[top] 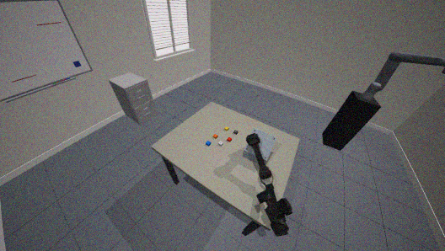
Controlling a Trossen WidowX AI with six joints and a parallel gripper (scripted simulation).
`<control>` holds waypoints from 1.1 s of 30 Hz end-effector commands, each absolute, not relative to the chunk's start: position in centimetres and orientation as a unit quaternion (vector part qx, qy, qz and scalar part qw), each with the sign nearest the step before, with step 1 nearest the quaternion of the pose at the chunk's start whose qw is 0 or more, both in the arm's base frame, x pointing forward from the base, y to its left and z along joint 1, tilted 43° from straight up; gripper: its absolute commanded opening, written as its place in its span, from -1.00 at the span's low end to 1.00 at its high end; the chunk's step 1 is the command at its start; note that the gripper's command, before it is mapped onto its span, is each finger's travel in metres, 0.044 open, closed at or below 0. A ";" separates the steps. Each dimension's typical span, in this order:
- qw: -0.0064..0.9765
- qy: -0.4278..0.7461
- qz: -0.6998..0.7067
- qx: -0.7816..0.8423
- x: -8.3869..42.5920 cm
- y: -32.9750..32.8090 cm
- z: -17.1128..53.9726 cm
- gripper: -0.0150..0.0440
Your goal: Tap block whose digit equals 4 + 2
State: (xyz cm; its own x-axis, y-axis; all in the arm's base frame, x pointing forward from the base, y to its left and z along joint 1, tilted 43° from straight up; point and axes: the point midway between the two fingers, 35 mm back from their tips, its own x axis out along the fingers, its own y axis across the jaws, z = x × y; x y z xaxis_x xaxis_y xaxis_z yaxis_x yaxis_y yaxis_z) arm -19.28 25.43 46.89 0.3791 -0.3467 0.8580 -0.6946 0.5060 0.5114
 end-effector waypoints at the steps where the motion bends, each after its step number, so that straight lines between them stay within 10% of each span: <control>1: 0.679 -0.539 0.123 0.483 -19.0 25.0 47.2 0.86; 18: 0.811 -0.292 -0.201 0.466 1.7 2.2 55.9 0.86; 33: 0.868 0.091 -0.313 0.376 20.4 -16.9 43.8 0.86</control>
State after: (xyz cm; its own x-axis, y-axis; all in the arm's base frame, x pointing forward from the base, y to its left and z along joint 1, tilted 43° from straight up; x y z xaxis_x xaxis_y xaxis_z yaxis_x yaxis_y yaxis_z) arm 17.67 -14.36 47.39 0.8029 -0.5282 -0.2765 0.5564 0.4973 0.6657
